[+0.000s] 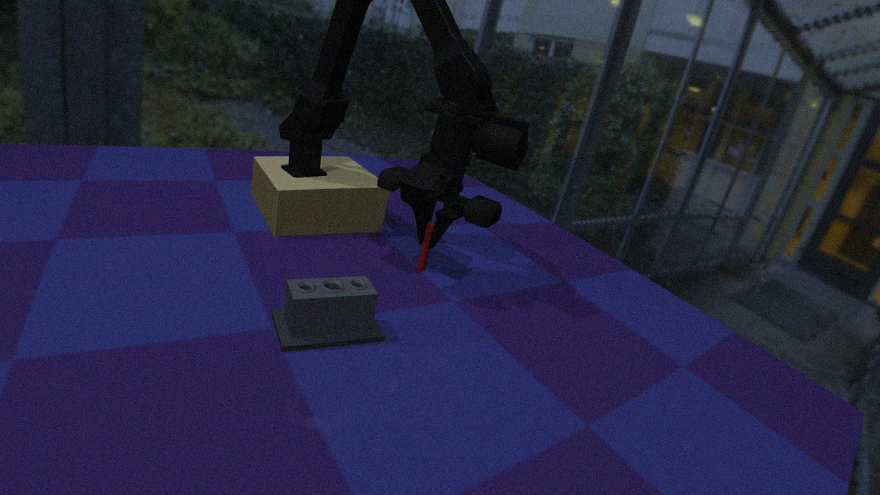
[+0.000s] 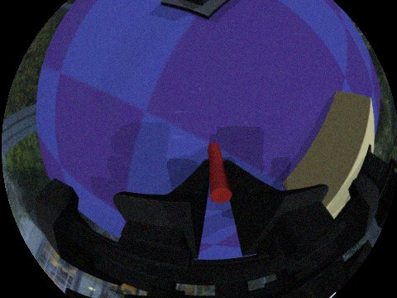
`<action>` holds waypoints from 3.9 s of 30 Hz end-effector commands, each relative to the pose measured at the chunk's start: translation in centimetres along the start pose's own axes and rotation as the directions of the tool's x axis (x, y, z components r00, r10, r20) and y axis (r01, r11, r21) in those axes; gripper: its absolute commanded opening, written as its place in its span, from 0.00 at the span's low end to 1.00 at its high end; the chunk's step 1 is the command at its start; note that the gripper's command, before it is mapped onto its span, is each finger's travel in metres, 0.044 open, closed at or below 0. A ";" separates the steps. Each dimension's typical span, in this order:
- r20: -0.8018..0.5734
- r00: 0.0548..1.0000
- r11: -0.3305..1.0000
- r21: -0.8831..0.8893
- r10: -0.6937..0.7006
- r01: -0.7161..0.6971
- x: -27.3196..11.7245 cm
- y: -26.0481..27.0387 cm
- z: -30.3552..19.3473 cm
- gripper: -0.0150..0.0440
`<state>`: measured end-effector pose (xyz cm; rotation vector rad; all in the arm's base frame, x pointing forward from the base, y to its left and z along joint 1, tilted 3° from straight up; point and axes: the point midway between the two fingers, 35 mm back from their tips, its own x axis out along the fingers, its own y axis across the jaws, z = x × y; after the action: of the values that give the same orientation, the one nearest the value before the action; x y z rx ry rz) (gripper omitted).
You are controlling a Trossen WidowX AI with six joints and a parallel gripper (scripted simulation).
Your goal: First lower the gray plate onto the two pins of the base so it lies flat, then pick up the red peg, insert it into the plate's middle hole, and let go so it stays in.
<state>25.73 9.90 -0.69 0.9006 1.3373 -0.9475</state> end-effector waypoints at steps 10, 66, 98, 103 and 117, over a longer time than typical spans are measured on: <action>-0.004 1.000 1.000 -0.004 0.006 -0.006 -3.5 0.6 -0.1 0.25; 0.010 1.000 1.000 0.007 0.019 -0.019 -7.5 2.5 11.0 0.25; 0.021 1.000 1.000 -0.009 0.008 -0.008 -7.6 0.9 20.3 0.25; 0.021 1.000 1.000 -0.006 0.006 -0.006 -7.6 0.3 21.8 0.25; 0.020 1.000 1.000 -0.004 0.005 -0.005 -7.6 -0.2 23.2 0.25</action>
<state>33.96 -11.28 7.72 0.8937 1.3191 -0.9495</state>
